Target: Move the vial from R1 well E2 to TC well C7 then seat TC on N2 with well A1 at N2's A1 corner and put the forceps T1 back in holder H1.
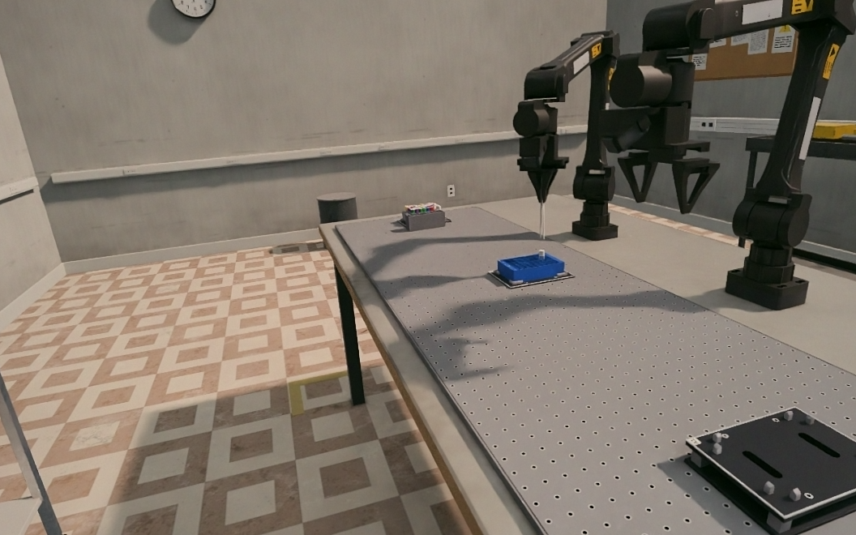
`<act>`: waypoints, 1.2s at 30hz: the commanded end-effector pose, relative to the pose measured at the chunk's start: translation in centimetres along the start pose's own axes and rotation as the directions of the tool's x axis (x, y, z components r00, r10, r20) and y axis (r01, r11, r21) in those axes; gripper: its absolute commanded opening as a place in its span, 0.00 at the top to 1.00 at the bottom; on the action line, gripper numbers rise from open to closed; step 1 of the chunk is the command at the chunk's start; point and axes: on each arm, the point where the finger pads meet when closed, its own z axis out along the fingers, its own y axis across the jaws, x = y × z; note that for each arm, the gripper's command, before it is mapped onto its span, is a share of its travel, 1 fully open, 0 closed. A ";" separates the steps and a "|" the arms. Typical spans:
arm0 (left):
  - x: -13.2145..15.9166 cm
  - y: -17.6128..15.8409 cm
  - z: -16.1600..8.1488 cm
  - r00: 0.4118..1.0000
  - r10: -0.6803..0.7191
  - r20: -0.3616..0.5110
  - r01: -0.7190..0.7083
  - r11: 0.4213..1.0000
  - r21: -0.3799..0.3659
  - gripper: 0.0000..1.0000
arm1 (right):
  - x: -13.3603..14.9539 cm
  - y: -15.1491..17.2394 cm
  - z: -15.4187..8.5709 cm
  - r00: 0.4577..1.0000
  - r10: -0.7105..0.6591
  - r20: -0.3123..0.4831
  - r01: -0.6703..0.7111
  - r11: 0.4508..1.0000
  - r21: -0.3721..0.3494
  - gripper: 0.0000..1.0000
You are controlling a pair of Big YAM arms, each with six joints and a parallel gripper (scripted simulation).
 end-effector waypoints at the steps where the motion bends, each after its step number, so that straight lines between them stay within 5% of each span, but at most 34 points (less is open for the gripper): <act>1: -0.8 0.3 -1.4 0.999 -0.005 0.034 0.006 1.000 -0.010 0.00 | -0.8 -0.5 -1.5 0.999 0.001 0.037 -0.001 1.000 0.002 0.93; 36: -0.8 0.3 -1.4 0.999 -0.005 0.034 0.006 1.000 -0.010 0.00 | -0.1 -0.4 0.3 1.000 0.001 0.012 -0.001 1.000 -0.002 0.93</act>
